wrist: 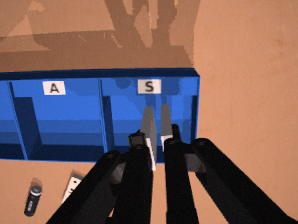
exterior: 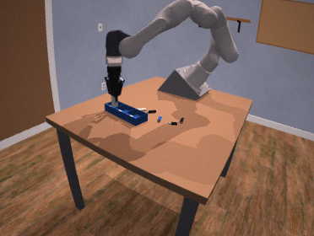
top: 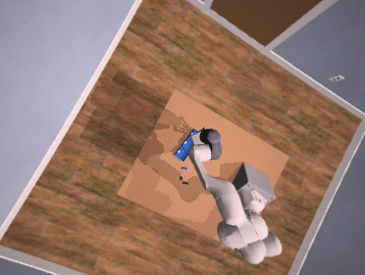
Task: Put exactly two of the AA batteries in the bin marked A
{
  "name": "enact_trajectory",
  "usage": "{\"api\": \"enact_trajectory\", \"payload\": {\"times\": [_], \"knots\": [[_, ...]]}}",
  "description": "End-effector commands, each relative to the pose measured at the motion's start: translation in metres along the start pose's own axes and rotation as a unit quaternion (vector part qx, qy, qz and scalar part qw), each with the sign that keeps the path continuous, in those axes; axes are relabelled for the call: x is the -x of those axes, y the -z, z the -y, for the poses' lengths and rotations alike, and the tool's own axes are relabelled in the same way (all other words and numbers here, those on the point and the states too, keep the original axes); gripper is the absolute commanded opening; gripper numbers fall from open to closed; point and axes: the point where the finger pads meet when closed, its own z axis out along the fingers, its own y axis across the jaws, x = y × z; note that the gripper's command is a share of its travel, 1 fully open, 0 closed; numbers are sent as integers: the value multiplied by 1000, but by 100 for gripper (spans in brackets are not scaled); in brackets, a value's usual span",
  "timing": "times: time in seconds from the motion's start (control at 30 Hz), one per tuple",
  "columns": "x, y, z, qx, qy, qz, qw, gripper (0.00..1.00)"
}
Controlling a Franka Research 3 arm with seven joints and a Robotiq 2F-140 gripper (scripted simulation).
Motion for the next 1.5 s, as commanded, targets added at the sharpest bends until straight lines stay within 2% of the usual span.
{"api": "enact_trajectory", "payload": {"times": [0.0,0.47,1.27,1.4,1.47], "knots": [[-2,0,1,0,2,-2,1000,5],[-2,0,1,0,2,-2,1000,5],[-2,29,1,0,2,-2,1000,5],[-2,45,1,0,2,-2,1000,5],[-2,45,1,0,2,-2,1000,5]]}}
